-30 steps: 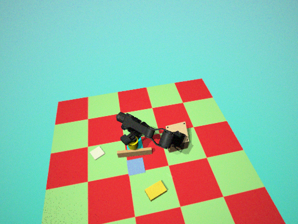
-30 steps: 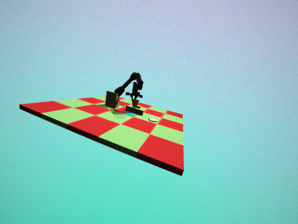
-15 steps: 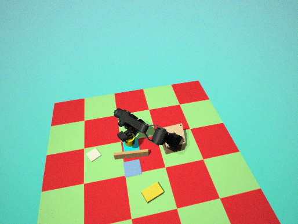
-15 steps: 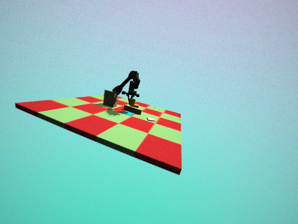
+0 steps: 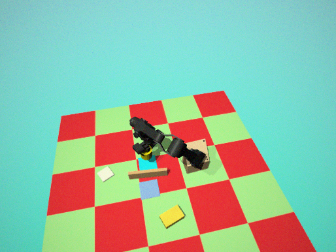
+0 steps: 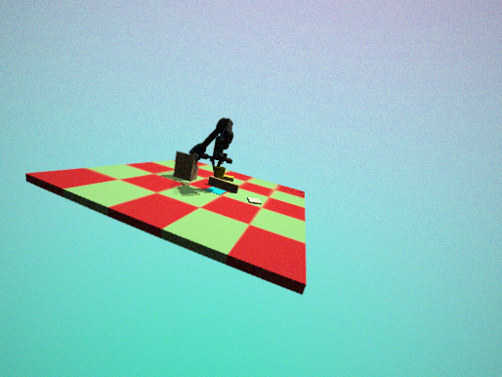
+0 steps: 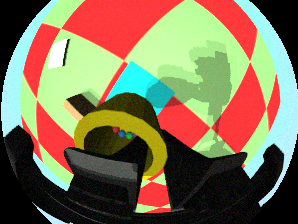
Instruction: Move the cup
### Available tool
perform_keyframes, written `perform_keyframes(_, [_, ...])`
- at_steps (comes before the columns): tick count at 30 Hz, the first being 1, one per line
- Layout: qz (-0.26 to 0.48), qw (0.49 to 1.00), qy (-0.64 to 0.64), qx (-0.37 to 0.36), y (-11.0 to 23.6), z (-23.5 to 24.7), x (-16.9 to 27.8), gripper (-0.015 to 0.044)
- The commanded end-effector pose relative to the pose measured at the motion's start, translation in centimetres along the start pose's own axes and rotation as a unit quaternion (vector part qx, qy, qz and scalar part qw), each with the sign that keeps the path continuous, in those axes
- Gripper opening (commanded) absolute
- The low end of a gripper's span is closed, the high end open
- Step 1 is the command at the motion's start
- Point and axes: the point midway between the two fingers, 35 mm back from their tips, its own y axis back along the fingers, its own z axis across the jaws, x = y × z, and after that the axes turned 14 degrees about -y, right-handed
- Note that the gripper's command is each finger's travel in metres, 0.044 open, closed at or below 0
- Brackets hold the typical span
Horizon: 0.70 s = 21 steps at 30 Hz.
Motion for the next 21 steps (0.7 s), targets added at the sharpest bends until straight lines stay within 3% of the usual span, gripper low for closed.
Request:
perform_keyframes(1, [0.000,1.000,0.002,0.002,-0.3,-0.1,-0.5,0.0000])
perform_keyframes(21, [0.000,1.000,0.002,0.002,-3.6,0.0,-0.5,0.0000])
